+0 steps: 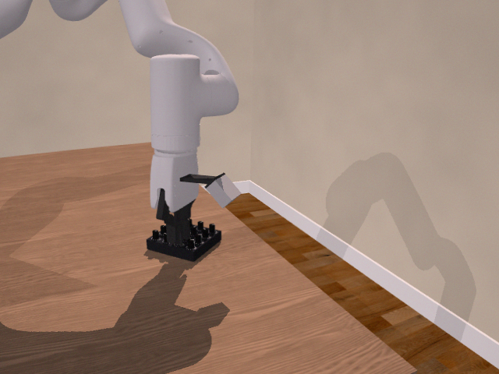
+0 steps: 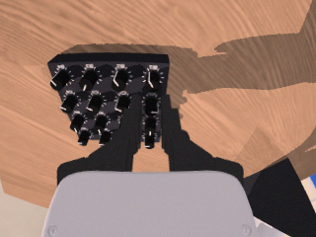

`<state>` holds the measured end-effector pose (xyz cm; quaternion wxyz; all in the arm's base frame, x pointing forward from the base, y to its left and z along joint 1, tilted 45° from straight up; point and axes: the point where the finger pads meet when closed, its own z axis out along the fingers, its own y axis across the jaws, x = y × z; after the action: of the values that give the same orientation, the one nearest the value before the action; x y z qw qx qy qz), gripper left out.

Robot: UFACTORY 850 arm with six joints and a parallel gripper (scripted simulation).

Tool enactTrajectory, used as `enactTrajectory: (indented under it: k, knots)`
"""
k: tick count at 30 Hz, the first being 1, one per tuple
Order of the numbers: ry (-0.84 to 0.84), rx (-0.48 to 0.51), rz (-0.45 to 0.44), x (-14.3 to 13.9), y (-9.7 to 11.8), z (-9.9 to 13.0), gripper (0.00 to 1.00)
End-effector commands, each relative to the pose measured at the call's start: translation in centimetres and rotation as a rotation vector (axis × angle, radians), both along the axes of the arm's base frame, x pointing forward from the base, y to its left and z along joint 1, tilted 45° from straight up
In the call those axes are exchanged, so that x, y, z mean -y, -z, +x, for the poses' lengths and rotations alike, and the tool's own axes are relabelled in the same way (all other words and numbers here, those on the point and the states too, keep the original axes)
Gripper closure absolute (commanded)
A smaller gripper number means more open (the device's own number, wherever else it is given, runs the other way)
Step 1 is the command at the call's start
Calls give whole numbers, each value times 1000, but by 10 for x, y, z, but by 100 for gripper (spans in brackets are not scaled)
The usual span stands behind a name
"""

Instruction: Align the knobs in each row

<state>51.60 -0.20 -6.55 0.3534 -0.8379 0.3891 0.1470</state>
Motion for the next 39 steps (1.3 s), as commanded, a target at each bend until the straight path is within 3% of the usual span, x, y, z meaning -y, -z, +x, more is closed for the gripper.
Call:
enactTrajectory:
  k: [1,19,20,39]
  knots:
    - [1,1,-1,1,0,1,81]
    - [1,1,-1,1,0,1,81]
    - [1,1,-1,1,0,1,92]
    - [1,1,-1,1,0,1,92]
